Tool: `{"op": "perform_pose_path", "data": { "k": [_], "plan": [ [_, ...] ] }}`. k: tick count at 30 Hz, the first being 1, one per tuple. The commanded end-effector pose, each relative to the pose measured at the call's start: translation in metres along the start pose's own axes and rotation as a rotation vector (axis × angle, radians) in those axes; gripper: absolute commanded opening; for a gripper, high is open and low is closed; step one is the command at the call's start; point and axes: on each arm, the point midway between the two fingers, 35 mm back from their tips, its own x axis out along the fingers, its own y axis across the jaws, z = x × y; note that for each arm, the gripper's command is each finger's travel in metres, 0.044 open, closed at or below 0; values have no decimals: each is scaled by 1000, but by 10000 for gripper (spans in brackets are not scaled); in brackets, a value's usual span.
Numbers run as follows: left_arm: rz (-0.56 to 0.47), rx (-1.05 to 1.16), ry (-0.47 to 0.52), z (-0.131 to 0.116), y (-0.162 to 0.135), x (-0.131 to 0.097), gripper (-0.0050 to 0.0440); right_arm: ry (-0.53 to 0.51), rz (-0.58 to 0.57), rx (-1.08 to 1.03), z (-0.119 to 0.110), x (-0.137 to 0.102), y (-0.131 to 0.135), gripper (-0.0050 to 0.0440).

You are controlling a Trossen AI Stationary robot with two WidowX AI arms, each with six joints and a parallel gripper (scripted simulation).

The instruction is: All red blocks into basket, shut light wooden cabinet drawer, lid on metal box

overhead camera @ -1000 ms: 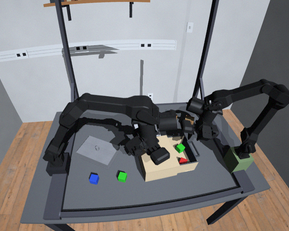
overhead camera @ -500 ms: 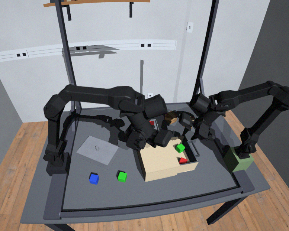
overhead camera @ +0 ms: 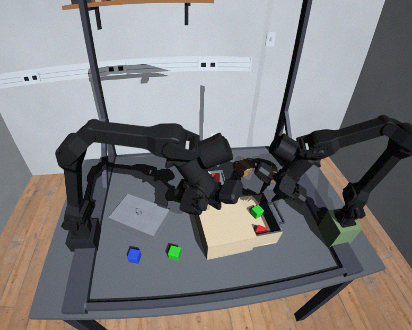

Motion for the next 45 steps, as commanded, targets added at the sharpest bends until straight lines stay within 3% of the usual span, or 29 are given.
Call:
{"op": "perform_pose_path", "data": {
  "k": [1,14,24,37,39,45],
  "plan": [
    [-16,160,-8,6,-10,-4,225,69,139,-186,-13,-35,5,-50],
    [33,609,7,10,-6,6,225,97,413,-667,-26,-77,-1,-50],
    [67,932,32,13,-3,13,225,42,627,-996,-30,-108,-12,-50],
    [104,1462,100,17,3,25,225,-192,982,-1479,-29,-156,-42,-50],
    [104,1462,100,17,3,25,225,-192,982,-1479,-29,-156,-42,-50],
    [113,1705,141,18,6,30,225,-366,1134,-1668,-26,-175,-60,-50]
  ]
}}
